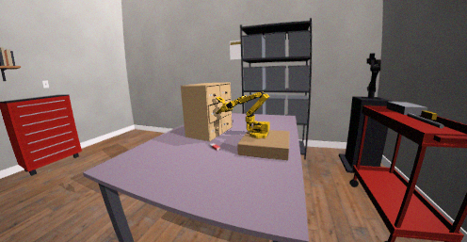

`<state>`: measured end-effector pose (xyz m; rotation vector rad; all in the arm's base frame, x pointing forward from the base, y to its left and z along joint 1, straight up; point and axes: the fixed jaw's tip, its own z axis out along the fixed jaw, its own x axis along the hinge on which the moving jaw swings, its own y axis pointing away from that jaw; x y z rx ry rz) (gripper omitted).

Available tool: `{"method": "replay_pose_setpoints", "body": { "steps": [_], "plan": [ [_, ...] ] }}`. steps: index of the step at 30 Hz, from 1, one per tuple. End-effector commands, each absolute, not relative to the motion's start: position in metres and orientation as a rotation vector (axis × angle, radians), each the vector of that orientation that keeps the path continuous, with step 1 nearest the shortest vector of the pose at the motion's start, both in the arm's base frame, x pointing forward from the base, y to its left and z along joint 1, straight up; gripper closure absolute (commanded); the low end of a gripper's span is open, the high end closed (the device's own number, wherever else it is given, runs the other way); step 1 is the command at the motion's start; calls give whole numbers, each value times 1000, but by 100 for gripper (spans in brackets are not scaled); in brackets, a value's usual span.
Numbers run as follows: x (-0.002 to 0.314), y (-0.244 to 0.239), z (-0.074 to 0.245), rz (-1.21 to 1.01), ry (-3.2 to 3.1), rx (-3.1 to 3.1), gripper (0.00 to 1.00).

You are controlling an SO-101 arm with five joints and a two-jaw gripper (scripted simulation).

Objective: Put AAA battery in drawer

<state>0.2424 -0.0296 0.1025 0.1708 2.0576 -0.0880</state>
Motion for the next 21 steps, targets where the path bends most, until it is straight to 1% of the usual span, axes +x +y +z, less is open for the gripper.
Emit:
{"method": "replay_pose_setpoints", "body": {
  "steps": [1,21],
  "plan": [
    [238,-28,104,-89,2055,161,100],
    [233,-28,103,-90,2055,162,100]
  ]
}}
